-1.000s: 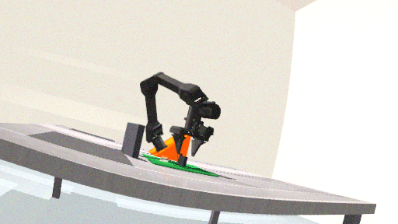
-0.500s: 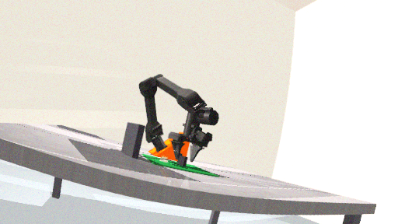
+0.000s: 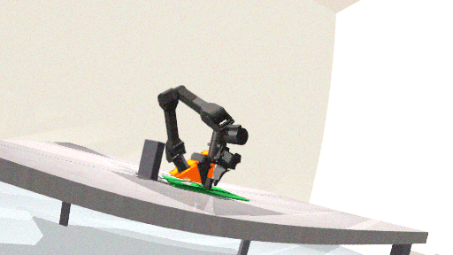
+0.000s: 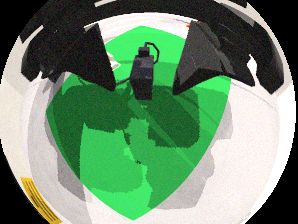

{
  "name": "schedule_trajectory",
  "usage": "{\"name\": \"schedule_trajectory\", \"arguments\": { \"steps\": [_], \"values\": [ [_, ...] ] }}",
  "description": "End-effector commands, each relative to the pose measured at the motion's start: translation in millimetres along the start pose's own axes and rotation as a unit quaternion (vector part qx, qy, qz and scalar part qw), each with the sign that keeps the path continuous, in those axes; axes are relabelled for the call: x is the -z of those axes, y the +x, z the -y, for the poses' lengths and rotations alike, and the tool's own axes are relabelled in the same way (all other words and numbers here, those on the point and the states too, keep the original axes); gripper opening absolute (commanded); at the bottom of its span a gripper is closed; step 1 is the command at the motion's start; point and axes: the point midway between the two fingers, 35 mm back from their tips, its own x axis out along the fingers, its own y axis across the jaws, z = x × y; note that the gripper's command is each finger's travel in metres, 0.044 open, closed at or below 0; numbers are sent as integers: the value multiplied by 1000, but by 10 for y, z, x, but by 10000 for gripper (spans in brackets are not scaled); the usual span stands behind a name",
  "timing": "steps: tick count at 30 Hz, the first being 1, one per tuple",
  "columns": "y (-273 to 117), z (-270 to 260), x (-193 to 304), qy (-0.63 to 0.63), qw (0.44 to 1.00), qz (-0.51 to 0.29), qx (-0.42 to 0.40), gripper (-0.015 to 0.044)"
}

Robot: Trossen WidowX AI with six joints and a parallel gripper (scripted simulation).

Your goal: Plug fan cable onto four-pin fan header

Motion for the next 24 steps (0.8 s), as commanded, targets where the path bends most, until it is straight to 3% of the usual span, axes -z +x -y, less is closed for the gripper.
{"name": "schedule_trajectory", "arguments": {
  "steps": [1, 9, 13, 17, 24],
  "values": [
    [-2, 1, 0, 0, 1000, 0, 0, 204],
    [-2, 1, 0, 0, 1000, 0, 0, 0],
    [-29, 1, -3, 0, 1000, 0, 0, 0],
    [-473, -4, -6, -4, 1000, -2, 0, 0],
    [-490, 10, 6, -15, 1000, -2, 0, 0]
  ]
}}
